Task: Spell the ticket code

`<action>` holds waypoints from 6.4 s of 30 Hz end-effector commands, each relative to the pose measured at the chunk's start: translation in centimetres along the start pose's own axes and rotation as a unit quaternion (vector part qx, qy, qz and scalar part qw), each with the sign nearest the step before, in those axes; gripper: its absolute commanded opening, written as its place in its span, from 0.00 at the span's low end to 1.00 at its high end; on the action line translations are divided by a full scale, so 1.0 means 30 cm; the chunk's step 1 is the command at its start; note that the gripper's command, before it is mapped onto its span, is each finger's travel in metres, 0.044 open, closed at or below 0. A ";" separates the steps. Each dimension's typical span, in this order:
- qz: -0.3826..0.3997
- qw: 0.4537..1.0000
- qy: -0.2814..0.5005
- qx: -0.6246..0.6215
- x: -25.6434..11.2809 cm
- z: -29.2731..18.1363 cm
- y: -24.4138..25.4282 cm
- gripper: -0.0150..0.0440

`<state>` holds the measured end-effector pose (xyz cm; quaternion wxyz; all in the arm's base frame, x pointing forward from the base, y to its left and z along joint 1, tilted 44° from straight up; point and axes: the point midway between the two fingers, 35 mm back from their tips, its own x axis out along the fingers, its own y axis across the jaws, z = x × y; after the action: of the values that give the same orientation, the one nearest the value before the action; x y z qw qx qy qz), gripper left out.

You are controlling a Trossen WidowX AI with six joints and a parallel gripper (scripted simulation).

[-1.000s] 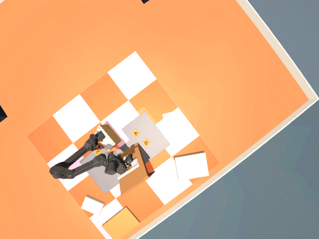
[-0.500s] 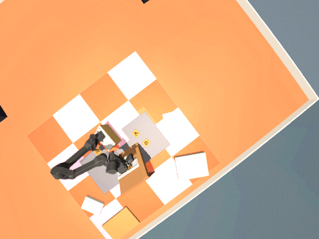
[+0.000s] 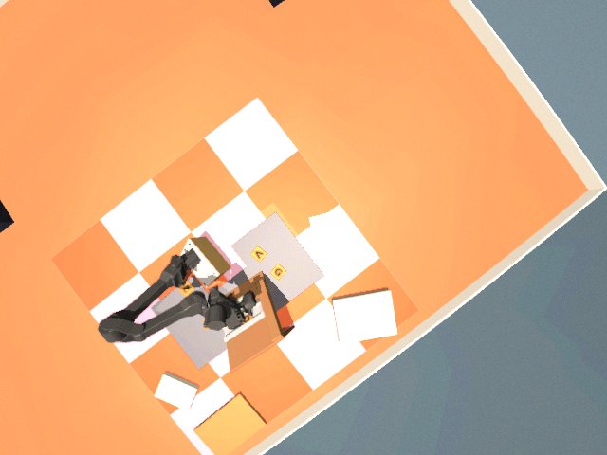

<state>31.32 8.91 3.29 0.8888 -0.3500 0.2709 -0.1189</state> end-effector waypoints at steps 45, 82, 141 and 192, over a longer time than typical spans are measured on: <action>-0.001 1.000 0.000 0.003 0.001 0.000 0.085 0.25; 0.000 1.000 0.000 0.003 -0.057 0.003 0.110 0.75; 0.018 0.997 0.077 -0.004 -0.106 0.024 0.135 0.25; 0.000 0.940 0.341 0.004 -0.031 0.083 -0.011 0.25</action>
<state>31.77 10.56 5.44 0.7448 -0.2838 0.5575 -0.2324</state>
